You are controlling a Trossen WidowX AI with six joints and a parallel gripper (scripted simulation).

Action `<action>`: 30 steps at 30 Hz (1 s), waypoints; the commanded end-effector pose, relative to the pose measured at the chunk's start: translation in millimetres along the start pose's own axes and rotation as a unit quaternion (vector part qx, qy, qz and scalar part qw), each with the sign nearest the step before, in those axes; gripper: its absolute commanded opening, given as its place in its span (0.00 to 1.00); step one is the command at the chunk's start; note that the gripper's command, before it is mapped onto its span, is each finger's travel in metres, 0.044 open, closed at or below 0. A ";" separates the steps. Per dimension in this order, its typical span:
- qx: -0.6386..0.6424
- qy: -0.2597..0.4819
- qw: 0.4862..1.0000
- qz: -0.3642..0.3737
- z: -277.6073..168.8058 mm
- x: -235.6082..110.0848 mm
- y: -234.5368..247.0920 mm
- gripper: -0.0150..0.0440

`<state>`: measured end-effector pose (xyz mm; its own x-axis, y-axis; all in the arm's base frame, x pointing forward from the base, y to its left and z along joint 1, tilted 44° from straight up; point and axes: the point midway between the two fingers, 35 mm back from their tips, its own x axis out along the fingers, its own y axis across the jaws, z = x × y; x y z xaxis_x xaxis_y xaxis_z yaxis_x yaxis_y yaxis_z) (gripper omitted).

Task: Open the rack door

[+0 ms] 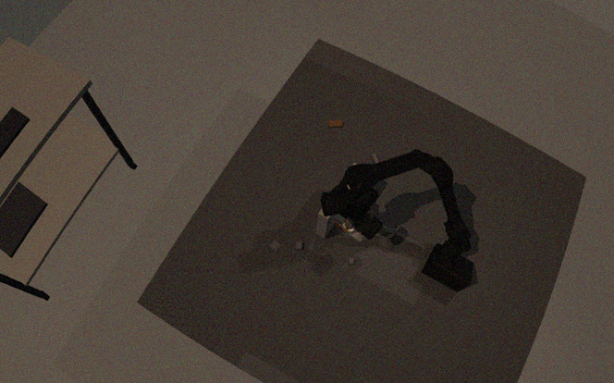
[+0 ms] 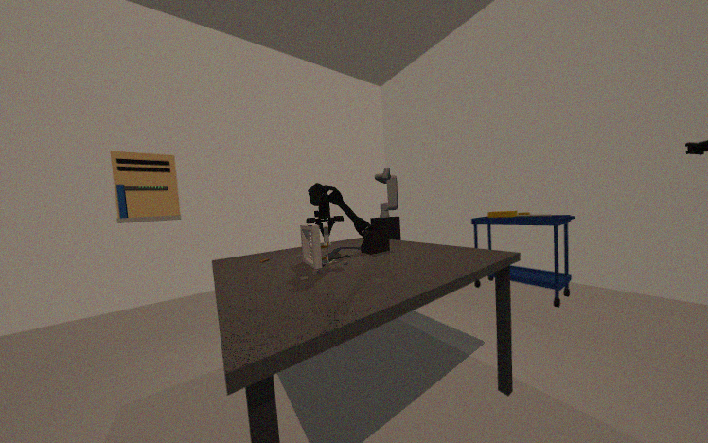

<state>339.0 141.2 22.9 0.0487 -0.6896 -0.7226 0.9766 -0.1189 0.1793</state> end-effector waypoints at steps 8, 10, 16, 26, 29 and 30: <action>0.001 -0.001 1.000 0.000 0.0 0.9 0.2 0.30; 0.001 -0.001 1.000 0.000 0.0 0.9 0.2 0.30; -0.049 -0.001 0.999 -0.001 2.1 0.9 -2.8 0.30; -0.159 -0.001 0.987 -0.001 7.8 0.9 -10.4 0.30; -0.191 -0.001 0.982 -0.001 10.1 0.9 -13.4 0.30; -0.202 -0.001 0.979 -0.001 11.1 0.9 -14.6 0.30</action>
<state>325.2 136.5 26.0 0.0401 -0.6891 -0.7235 0.9928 0.1091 -0.0488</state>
